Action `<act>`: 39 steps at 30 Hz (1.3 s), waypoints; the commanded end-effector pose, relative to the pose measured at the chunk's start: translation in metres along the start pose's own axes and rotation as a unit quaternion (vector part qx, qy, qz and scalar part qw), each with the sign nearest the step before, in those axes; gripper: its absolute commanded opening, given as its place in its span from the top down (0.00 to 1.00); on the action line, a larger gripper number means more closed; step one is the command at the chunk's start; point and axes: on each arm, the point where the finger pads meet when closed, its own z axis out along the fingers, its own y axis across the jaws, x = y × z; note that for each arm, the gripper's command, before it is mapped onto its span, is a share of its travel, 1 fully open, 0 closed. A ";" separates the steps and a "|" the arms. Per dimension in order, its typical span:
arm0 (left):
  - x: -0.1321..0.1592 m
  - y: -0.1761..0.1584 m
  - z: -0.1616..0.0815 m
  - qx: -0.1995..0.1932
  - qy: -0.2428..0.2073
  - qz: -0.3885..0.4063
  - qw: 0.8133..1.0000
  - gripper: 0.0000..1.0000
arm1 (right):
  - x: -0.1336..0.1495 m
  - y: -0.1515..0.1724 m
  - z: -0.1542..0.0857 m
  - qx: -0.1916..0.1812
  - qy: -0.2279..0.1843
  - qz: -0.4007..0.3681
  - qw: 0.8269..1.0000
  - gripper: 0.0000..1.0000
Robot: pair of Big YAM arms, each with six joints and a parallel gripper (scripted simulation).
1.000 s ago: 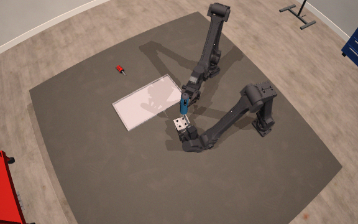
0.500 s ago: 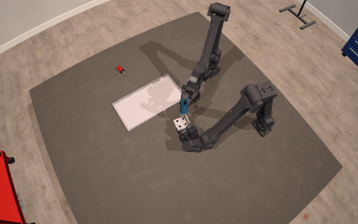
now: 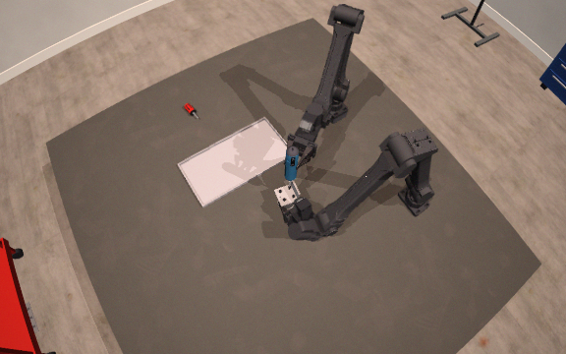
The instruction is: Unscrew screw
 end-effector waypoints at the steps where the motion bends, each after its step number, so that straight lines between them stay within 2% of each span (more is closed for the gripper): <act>1: -0.008 0.008 0.000 -0.004 -0.004 0.011 1.000 0.41 | -0.034 0.008 0.018 -0.008 -0.040 -0.007 0.999 0.58; 12: -0.008 0.008 0.000 -0.004 -0.004 0.011 1.000 0.41 | -0.039 0.009 0.019 -0.008 -0.051 -0.007 0.999 0.58; 39: -0.008 0.008 0.000 -0.004 -0.004 0.011 1.000 0.41 | -0.039 0.009 0.022 -0.009 -0.046 -0.008 0.999 0.58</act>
